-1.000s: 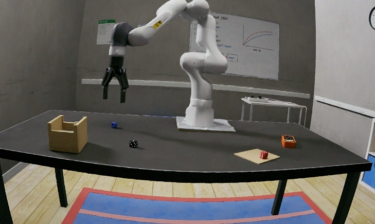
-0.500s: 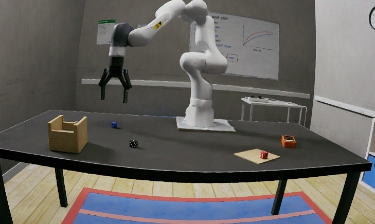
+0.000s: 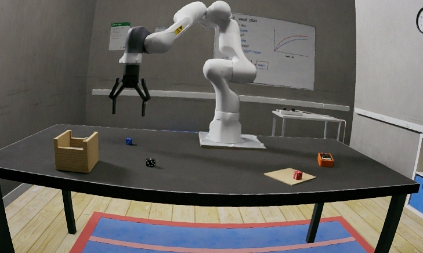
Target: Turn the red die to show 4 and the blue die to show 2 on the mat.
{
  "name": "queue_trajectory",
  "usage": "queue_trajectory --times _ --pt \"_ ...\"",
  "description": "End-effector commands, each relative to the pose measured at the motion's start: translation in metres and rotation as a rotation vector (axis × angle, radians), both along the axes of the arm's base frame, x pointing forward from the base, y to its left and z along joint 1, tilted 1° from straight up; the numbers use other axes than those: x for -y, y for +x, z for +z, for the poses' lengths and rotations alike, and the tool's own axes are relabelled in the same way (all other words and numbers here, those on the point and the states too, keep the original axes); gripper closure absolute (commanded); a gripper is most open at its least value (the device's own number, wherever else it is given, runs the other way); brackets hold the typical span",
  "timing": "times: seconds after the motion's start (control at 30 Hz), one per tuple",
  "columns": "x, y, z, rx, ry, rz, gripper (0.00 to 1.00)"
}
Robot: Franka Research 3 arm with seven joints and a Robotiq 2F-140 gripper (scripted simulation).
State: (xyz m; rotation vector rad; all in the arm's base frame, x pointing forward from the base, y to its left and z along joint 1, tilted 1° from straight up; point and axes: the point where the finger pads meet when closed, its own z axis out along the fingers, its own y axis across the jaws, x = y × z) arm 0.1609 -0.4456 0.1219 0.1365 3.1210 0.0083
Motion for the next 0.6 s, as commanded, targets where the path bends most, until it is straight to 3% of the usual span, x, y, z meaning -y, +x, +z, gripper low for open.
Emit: queue_trajectory --times 0.0,0.57 --pt "0.0 -0.003 -0.0004 -0.006 0.008 0.171 0.0" --pt "-0.0009 -0.0029 -0.0029 -0.003 0.003 0.508 0.0"
